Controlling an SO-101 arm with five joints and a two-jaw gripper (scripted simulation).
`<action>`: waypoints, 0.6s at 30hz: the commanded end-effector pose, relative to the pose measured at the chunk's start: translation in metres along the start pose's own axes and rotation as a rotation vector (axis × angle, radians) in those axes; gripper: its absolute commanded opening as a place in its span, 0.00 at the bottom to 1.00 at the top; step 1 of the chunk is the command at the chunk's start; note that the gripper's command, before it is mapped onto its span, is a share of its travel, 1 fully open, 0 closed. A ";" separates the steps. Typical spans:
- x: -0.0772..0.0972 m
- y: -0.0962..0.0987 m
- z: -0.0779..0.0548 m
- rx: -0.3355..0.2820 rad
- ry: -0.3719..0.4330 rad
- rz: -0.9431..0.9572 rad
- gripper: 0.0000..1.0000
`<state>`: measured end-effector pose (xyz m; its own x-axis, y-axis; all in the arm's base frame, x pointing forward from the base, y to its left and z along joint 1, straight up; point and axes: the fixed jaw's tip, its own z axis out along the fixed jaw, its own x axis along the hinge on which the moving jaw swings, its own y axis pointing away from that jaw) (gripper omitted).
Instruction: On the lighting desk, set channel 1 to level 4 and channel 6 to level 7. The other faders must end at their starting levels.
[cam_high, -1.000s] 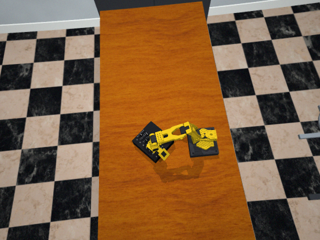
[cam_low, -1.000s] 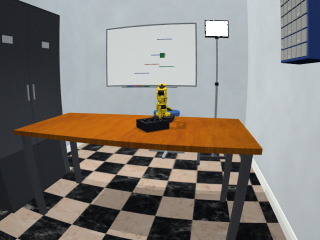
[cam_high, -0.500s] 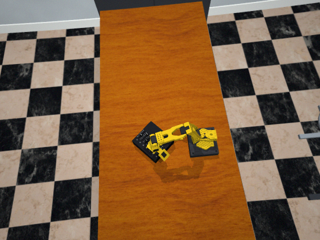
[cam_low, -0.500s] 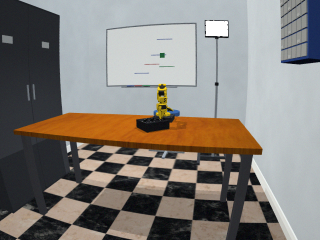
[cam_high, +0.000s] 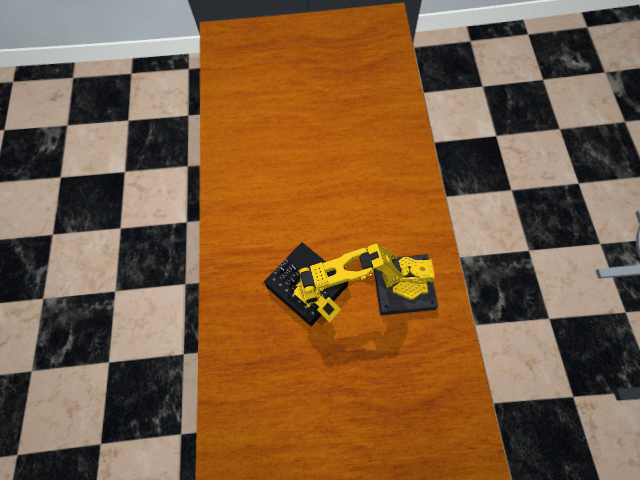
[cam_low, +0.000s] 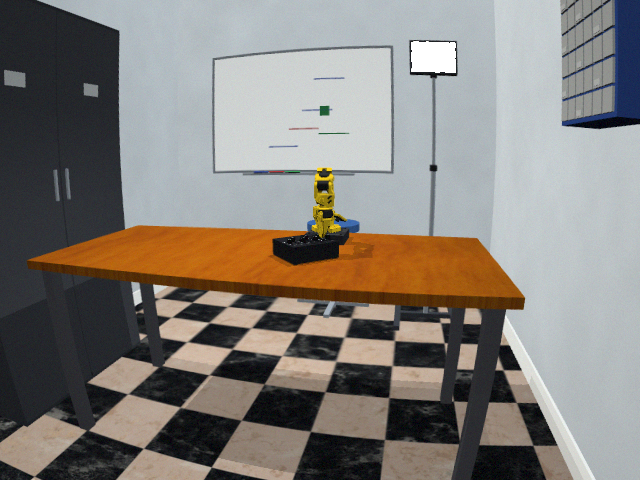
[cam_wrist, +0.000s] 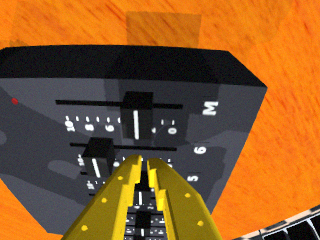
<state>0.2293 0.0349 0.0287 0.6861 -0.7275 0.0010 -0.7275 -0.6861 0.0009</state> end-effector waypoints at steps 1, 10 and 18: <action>-0.002 -0.001 -0.003 0.000 -0.001 -0.004 0.00; -0.002 -0.001 -0.009 0.000 -0.001 -0.004 0.00; -0.002 -0.001 -0.010 0.000 -0.001 -0.004 0.00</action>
<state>0.2283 0.0347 0.0353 0.6861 -0.7275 -0.0052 -0.7275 -0.6861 0.0104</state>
